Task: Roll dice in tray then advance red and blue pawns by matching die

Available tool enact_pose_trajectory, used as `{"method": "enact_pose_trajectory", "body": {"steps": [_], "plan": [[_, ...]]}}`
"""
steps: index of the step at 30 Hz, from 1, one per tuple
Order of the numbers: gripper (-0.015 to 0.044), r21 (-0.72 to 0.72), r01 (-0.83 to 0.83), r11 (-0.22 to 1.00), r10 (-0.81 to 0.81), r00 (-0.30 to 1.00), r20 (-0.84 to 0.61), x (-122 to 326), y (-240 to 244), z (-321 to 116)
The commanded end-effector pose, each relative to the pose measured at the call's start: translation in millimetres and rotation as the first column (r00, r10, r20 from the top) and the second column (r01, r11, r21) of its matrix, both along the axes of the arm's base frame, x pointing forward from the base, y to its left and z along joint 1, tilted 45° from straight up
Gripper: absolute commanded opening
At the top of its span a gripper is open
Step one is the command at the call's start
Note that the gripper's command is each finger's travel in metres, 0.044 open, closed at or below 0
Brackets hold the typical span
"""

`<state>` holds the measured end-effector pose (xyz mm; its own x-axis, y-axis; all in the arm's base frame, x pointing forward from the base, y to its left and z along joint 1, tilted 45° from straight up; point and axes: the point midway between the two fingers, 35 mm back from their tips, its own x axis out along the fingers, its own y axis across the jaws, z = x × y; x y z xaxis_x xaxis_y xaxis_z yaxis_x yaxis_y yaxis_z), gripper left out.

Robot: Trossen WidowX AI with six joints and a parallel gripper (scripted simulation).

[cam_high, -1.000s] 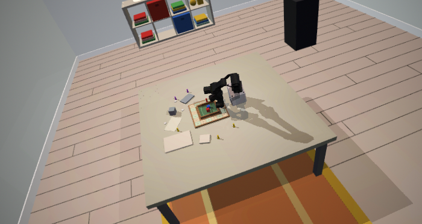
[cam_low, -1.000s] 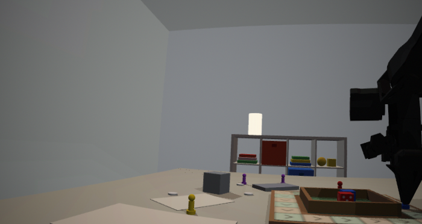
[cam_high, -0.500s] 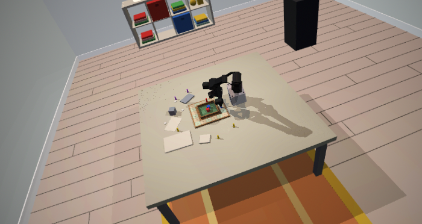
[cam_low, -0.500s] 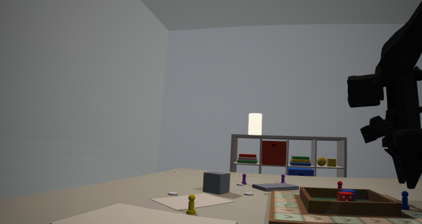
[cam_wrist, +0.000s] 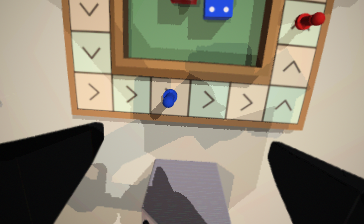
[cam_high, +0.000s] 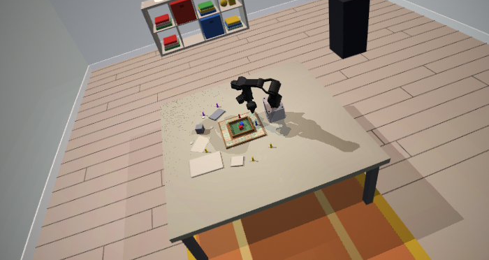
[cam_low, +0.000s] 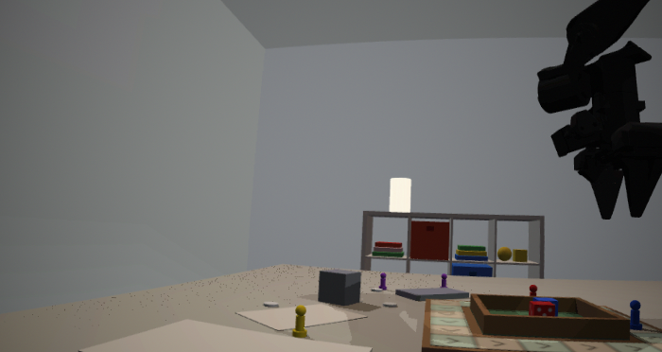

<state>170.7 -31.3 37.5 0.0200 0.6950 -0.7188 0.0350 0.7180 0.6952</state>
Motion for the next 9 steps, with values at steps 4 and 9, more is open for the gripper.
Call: {"method": "enact_pose_trajectory", "body": {"steps": [4, 9], "plan": [[0.0440, 0.001, -0.007, 1.000, 0.007, 1.000, 0.007, -0.3, -2.9, 1.9], [0.0440, 0.001, -0.007, 1.000, 0.007, 1.000, 0.007, -0.3, -2.9, 1.9]]}}
